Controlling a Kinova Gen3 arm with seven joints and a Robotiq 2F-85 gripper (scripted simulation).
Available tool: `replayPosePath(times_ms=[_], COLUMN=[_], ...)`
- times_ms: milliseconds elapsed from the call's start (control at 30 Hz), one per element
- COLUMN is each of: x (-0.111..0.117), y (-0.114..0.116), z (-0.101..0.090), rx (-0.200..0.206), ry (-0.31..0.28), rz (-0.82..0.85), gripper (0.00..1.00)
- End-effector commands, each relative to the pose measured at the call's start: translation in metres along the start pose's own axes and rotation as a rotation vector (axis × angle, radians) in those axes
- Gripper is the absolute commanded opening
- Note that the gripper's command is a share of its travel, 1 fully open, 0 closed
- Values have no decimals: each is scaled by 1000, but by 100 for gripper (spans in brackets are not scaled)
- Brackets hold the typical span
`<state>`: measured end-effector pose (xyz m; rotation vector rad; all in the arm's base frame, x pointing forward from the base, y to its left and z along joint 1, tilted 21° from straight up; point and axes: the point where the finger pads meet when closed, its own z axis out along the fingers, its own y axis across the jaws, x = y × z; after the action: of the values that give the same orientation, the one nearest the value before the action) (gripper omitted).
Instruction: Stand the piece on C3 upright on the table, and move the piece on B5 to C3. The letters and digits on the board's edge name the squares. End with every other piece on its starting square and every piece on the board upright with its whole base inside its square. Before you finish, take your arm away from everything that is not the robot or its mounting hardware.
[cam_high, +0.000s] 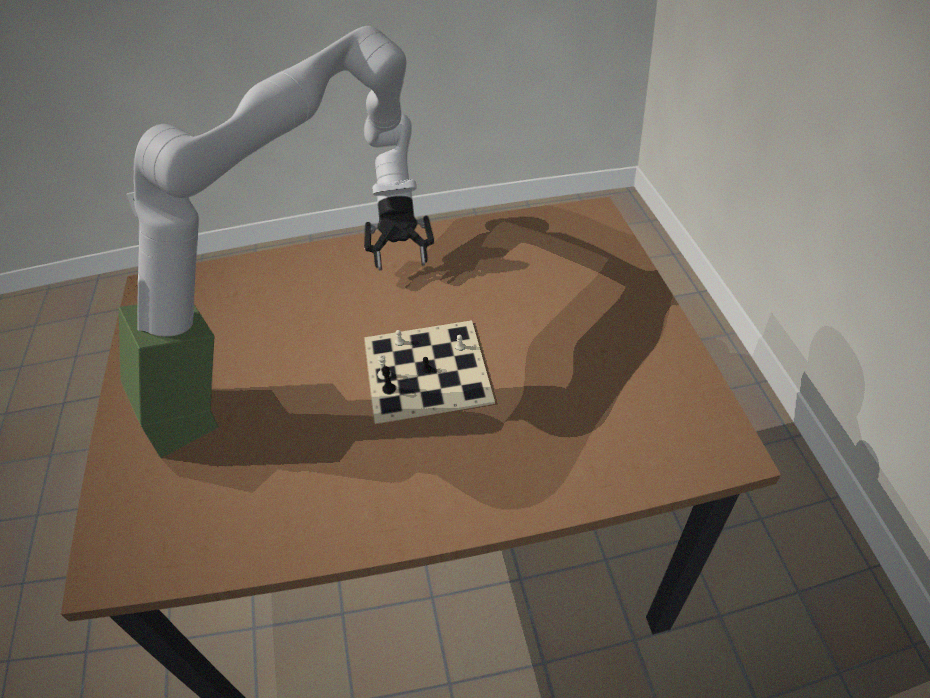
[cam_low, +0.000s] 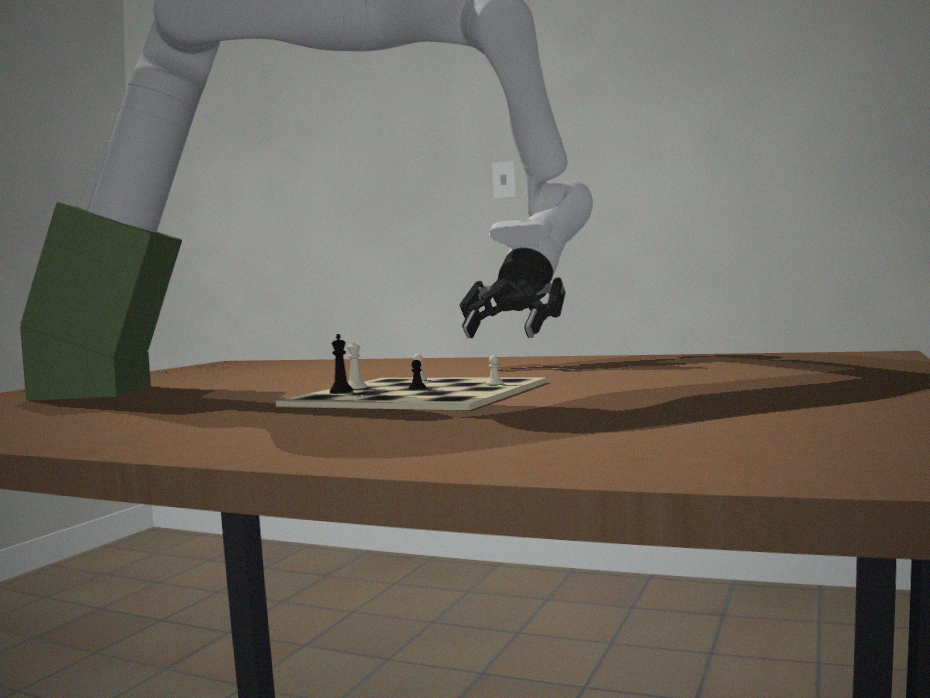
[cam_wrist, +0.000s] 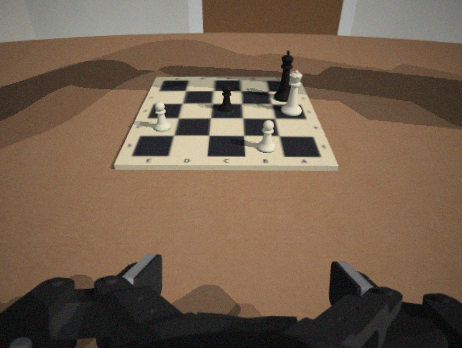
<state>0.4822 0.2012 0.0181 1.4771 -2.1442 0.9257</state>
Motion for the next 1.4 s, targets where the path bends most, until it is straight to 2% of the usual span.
replayPosePath(times_ms=[0, 167, 233, 433, 567, 967, 1133, 1300, 1367], x=[12, 39, 39, 62, 65, 64, 67, 72, 72], y=[-3, -3, -3, -3, -3, -4, -9, -18, -18], z=[-12, -32, -32, -49, -51, -43, -32, -13, -13], rx=[4, 4, 4, 4, 4, -7, -28, -65, -65], ry=[-6, -6, -6, -6, -6, -14, -42, -90, -90], rz=[5, 5, 5, 5, 5, 8, 27, 63, 63], gripper=[100, 100, 100, 100, 100, 100, 100, 100, 100])
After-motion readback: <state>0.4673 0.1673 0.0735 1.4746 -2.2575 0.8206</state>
